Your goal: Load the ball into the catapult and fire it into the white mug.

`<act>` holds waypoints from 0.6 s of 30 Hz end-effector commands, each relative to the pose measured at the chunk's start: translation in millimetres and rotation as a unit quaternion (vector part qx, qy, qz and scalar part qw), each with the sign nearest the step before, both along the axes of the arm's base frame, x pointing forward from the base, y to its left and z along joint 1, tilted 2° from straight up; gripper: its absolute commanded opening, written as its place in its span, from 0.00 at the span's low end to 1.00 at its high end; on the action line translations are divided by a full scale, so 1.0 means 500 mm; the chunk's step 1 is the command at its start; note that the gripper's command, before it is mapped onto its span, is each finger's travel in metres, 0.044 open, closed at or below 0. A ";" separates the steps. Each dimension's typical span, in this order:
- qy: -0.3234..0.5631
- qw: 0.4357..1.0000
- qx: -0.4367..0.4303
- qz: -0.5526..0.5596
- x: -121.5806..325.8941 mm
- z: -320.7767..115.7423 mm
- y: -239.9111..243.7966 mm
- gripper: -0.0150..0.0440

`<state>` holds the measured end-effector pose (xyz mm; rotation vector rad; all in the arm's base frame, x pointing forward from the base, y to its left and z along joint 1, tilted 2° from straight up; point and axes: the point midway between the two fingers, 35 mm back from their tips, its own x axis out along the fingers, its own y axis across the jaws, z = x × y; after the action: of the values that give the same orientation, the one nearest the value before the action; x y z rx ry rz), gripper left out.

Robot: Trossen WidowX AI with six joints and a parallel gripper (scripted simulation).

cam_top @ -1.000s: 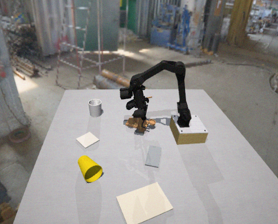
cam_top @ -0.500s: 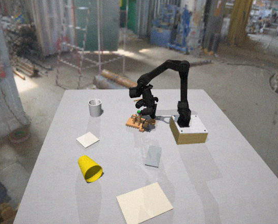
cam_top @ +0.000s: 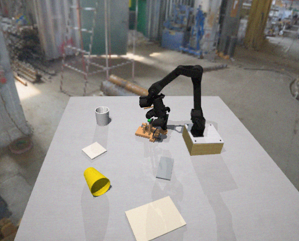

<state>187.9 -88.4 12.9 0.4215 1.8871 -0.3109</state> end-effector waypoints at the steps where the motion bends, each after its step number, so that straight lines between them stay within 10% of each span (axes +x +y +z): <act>1: 0.004 1.000 0.001 0.004 -0.002 -0.015 -0.001 0.25; 8: 0.000 1.000 0.000 0.000 0.000 -0.006 0.000 0.25; 18: 0.001 1.000 0.000 0.000 0.001 -0.001 0.000 0.70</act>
<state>187.7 -88.3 9.5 0.4223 1.8898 -0.3103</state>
